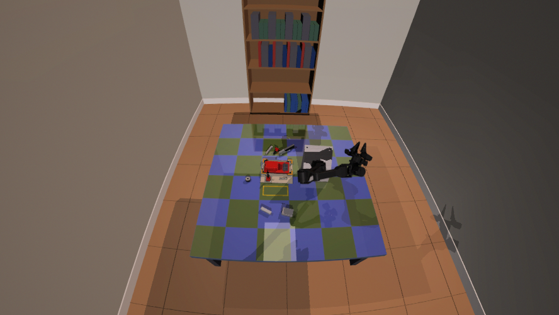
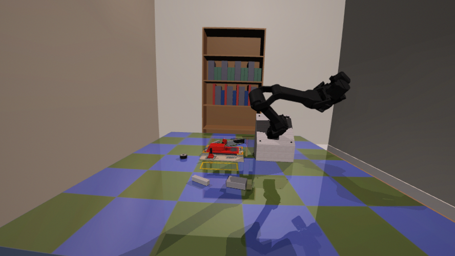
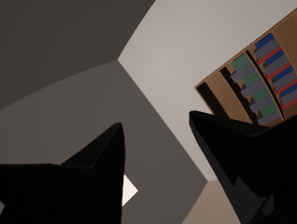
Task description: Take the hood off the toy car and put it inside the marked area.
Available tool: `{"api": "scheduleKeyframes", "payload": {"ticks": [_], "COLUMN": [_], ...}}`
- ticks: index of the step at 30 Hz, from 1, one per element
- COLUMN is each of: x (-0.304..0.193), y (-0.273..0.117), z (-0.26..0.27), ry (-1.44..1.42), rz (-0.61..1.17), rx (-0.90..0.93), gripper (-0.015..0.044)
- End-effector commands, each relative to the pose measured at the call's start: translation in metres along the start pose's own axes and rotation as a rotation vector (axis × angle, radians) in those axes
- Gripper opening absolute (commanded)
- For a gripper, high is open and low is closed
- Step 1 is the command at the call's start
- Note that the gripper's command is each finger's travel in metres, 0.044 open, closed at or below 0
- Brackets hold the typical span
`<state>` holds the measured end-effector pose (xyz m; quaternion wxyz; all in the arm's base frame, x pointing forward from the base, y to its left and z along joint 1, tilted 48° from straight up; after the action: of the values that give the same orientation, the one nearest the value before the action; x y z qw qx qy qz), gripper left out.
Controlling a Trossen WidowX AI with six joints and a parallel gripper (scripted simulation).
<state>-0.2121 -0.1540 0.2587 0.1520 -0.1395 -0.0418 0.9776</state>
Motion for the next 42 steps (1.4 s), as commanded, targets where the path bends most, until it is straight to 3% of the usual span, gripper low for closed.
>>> {"api": "scheduleKeyframes", "payload": {"ticks": [1, 9, 27, 42], "x": [-0.001, -0.028, -0.138, -0.249], "y": [0.001, 0.043, 0.115, 0.112], "z": [0.000, -0.018, -0.087, -0.172], "ry": [-0.002, -0.116, -0.458, -0.775], "rz": [0.004, 0.181, 0.705, 1.195], "rx": [-0.003, -0.122, -0.353, -0.472], "gripper": [0.0246, 0.0440, 0.0440, 0.0440]}}
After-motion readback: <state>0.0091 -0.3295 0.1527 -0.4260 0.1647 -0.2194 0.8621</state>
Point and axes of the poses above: the point midway between the two fingers, 35 mm back from their tips, its own y axis out along the fingers, its own z axis across the jaws, x = y × z, the point moved 3 cm from there along -y, back along the fingers, and after that the axes turned 14 degrees about -y, right-handed, at the moved point
